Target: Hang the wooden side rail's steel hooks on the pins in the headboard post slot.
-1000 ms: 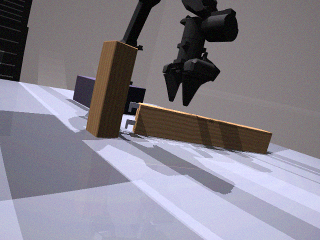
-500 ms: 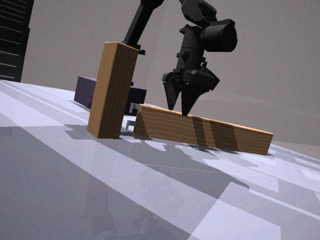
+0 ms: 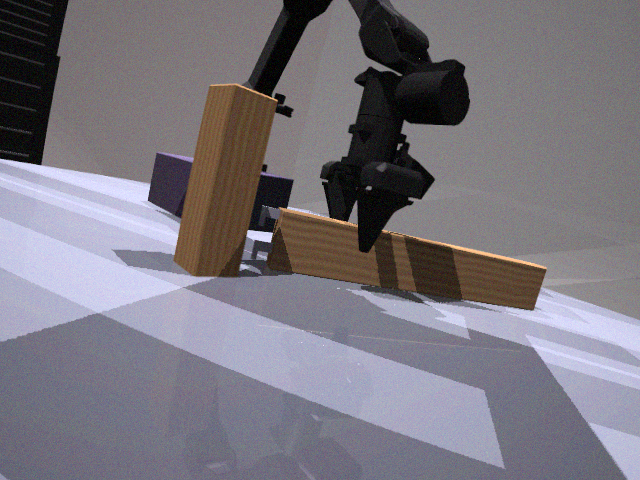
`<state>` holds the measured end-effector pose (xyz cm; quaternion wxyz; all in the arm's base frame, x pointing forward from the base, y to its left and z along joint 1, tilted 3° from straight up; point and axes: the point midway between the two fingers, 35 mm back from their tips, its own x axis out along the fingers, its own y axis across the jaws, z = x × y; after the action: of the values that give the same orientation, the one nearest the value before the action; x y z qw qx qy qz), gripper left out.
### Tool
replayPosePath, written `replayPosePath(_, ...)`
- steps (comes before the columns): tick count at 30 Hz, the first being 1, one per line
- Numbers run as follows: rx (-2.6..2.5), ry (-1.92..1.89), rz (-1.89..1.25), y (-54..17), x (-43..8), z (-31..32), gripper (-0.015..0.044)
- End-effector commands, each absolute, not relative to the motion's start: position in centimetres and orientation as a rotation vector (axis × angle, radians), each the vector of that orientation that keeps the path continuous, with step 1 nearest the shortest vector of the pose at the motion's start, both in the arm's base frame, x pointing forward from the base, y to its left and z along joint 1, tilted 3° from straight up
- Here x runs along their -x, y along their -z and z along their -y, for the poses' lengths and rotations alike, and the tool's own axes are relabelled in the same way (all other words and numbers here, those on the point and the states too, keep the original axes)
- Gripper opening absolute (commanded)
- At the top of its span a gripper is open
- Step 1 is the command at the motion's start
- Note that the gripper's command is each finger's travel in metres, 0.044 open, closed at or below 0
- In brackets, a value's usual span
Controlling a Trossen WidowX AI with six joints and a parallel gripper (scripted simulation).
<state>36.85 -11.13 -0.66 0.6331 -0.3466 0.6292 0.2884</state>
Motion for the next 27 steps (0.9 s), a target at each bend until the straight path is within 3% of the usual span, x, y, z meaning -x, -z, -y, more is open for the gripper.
replayPosePath(1,0.787,-0.673,-1.444,1.8,-36.6,11.0,0.0440)
replayPosePath(16,0.787,-0.673,-1.444,3.3,-36.5,11.1,0.0440)
replayPosePath(27,0.787,-0.673,-1.444,3.3,-36.5,11.1,0.0151)
